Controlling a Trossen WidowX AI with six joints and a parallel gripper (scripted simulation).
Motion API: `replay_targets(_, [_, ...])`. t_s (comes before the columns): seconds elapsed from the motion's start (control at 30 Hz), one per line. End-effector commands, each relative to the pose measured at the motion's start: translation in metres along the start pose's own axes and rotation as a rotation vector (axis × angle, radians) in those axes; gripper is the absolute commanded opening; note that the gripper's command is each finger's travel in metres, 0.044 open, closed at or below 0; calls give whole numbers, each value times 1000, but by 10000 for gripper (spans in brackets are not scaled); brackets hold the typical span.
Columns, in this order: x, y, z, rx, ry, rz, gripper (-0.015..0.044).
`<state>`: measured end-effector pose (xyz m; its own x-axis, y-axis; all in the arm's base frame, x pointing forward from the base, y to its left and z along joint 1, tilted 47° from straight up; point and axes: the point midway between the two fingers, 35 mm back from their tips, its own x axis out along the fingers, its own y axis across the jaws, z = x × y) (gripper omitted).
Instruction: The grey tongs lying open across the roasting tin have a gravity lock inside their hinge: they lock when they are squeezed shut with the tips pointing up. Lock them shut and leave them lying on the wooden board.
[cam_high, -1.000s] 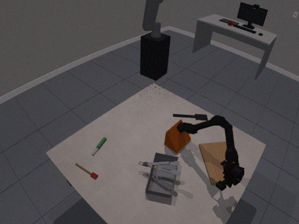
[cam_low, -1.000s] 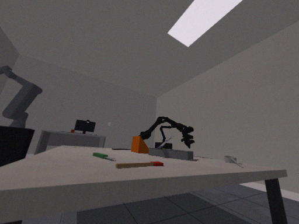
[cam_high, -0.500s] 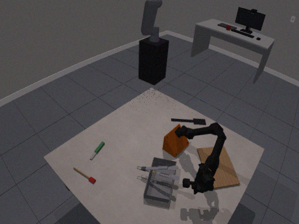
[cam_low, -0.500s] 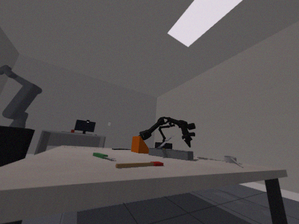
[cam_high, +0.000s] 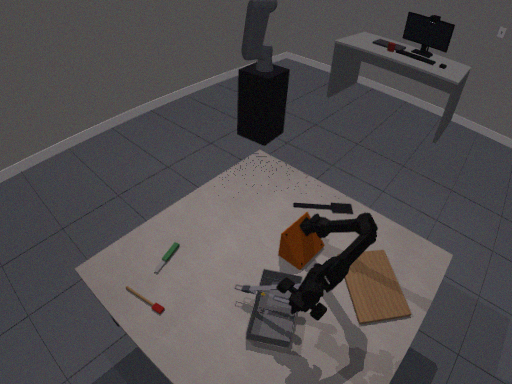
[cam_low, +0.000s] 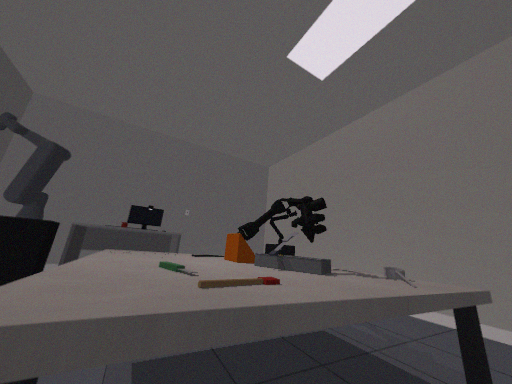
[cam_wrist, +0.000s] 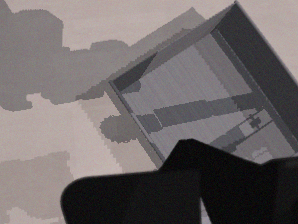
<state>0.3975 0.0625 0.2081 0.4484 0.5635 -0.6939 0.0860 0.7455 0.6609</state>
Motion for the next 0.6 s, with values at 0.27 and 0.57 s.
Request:
replay_targets(0.27, [-13,-134,-20,669,134,-122,-150])
replay_targets(0.57, [-14,-163,-63,1141,360,-112,-150])
